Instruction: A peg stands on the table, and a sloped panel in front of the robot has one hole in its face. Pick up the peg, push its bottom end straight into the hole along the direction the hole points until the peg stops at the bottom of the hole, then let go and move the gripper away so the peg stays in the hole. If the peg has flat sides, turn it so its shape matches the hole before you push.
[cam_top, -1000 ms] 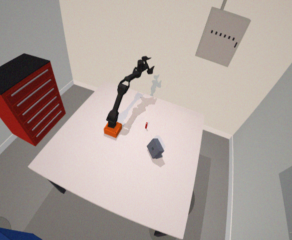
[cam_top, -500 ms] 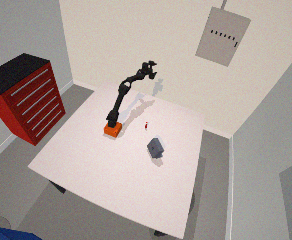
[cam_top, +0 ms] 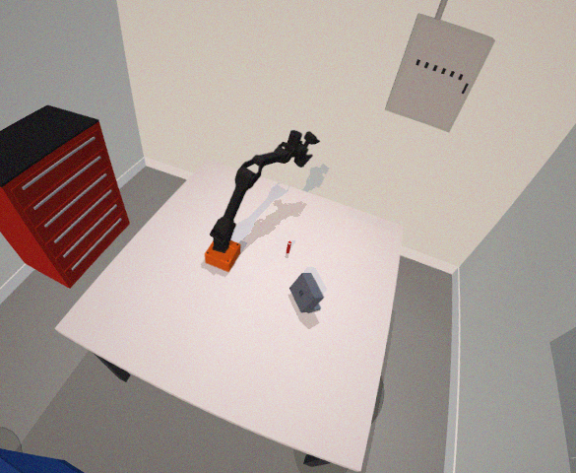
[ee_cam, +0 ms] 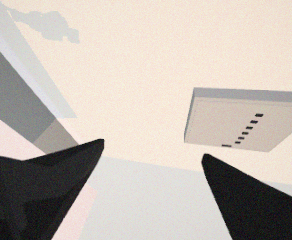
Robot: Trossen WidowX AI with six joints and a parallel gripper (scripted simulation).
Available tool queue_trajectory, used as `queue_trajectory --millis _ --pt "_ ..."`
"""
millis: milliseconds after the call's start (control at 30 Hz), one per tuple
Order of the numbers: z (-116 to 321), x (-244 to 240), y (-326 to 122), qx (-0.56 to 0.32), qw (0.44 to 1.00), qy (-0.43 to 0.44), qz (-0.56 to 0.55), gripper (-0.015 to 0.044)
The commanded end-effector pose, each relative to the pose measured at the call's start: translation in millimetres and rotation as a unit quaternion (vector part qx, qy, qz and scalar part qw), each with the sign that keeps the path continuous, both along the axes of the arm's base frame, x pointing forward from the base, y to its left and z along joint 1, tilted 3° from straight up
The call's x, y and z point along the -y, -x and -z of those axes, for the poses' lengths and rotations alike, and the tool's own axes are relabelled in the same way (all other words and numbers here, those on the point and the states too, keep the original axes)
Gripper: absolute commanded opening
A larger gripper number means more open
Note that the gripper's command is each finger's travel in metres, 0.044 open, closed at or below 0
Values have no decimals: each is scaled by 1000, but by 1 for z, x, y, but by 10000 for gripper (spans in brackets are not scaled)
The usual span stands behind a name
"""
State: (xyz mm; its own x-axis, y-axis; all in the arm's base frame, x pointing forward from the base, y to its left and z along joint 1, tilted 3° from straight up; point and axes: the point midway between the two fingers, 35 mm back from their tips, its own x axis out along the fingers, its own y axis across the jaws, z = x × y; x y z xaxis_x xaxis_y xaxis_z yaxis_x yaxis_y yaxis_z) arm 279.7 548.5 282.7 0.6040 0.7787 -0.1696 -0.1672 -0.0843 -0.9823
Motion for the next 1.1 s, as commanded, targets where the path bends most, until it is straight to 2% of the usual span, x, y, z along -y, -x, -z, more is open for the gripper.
queue_trajectory --millis 0,533,1067 --pt "14 12 -12 -54 998 -7 19 440" --pt "57 64 -52 -243 961 -50 120 440" --pt "98 125 -81 -407 872 -110 248 440"
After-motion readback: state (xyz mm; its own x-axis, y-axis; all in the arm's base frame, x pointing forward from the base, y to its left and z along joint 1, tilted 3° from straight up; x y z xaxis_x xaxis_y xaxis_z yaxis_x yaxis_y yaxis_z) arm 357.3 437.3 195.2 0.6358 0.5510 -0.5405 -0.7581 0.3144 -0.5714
